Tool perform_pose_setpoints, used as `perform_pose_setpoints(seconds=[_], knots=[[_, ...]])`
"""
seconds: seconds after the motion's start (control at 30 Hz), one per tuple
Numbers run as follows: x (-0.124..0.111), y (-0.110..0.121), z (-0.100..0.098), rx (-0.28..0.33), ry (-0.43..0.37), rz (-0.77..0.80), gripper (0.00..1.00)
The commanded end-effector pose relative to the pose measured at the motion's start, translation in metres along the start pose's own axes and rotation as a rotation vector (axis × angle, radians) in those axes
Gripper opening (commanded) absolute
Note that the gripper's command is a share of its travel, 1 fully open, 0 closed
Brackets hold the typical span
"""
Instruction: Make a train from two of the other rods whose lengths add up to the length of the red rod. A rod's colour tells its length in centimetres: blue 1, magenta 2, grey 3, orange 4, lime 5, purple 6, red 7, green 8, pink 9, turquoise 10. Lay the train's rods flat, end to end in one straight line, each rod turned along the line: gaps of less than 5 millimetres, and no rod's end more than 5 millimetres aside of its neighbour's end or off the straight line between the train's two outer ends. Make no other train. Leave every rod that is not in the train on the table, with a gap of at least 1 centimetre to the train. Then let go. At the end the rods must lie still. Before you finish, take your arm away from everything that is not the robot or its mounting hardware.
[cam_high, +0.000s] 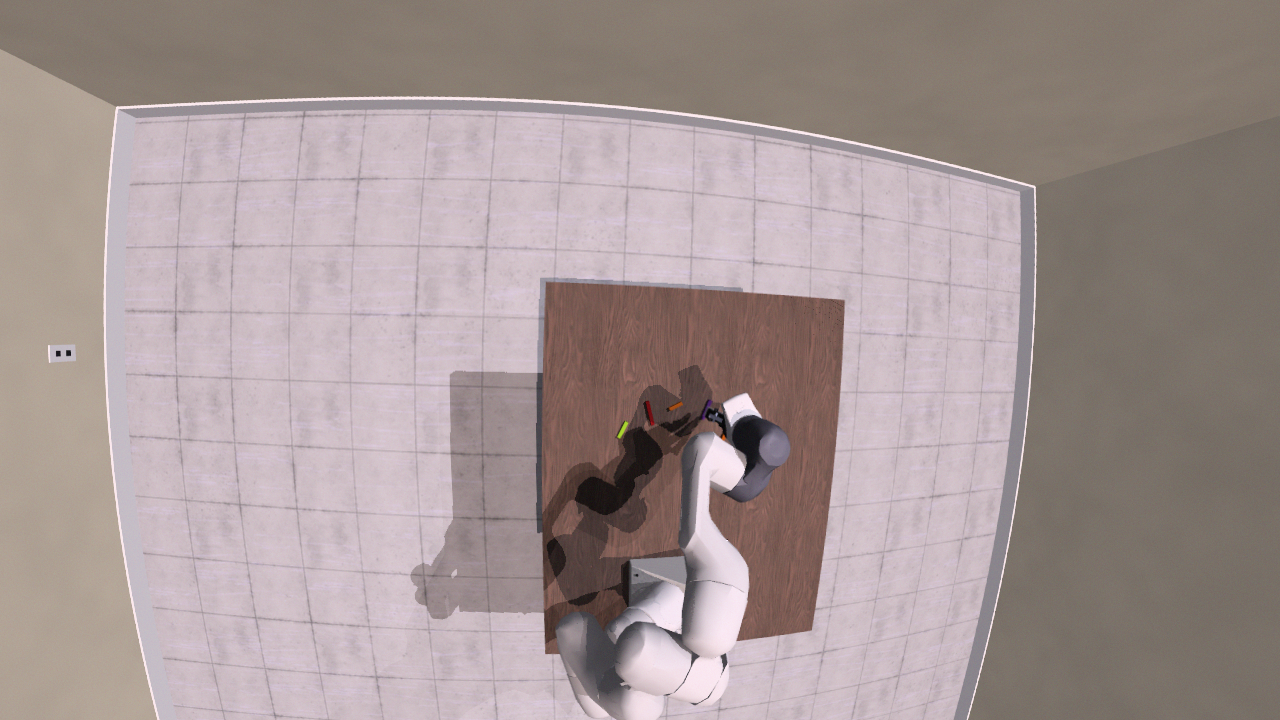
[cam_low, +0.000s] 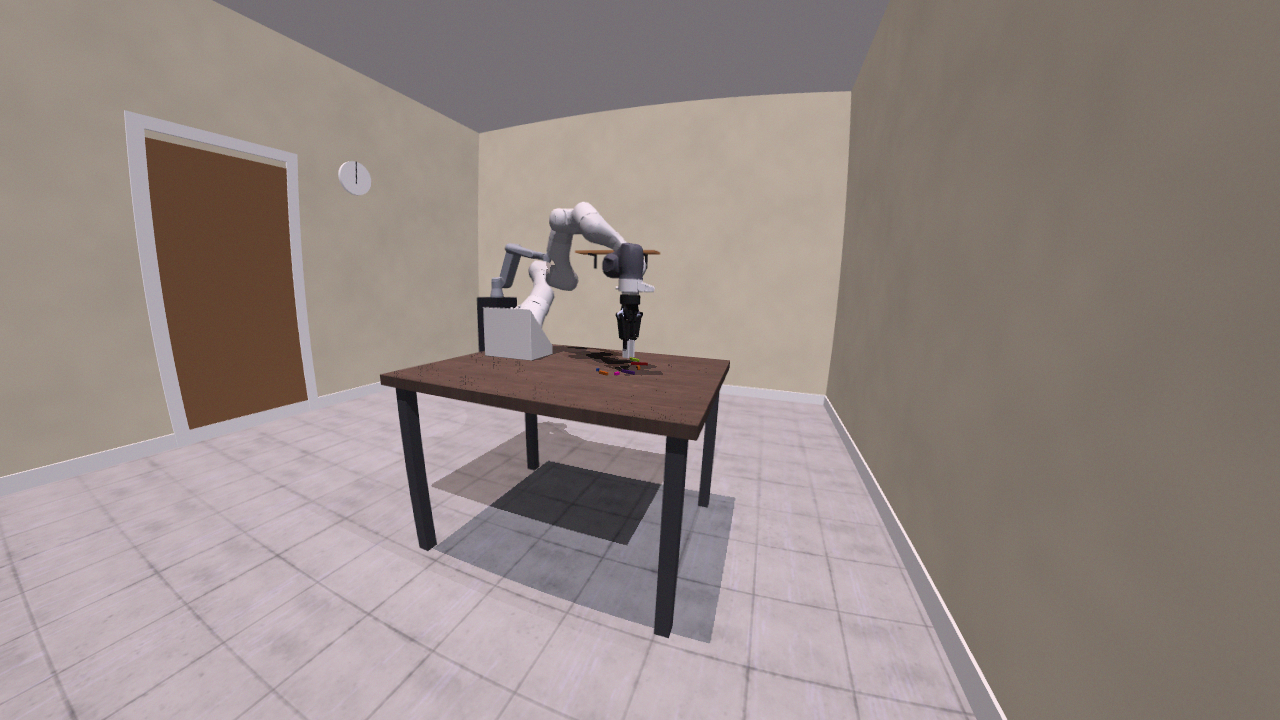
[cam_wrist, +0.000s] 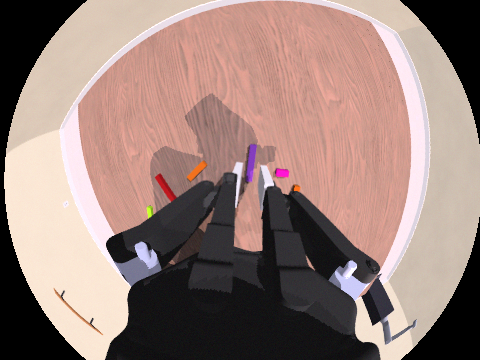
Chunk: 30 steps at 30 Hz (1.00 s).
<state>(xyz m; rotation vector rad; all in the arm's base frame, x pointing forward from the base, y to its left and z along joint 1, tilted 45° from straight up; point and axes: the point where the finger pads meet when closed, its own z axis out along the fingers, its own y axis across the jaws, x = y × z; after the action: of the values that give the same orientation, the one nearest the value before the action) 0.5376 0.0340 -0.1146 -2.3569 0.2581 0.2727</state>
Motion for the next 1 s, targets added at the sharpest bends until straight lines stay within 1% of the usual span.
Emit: perform_pose_setpoints(seconds=[0.0,0.33,0.4,0.8,0.97], knots=[[0.001,0.001,0.006,-0.003,0.003,-0.007,0.15],[0.001,0.001,0.021,-0.003,0.003,-0.007,0.15],[0.001,0.001,0.021,-0.003,0.003,-0.007,0.15],[0.002,0.001,0.037,-0.003,0.003,-0.007,0.15],[0.002,0.001,0.040,-0.003,0.003,-0.007,0.15]])
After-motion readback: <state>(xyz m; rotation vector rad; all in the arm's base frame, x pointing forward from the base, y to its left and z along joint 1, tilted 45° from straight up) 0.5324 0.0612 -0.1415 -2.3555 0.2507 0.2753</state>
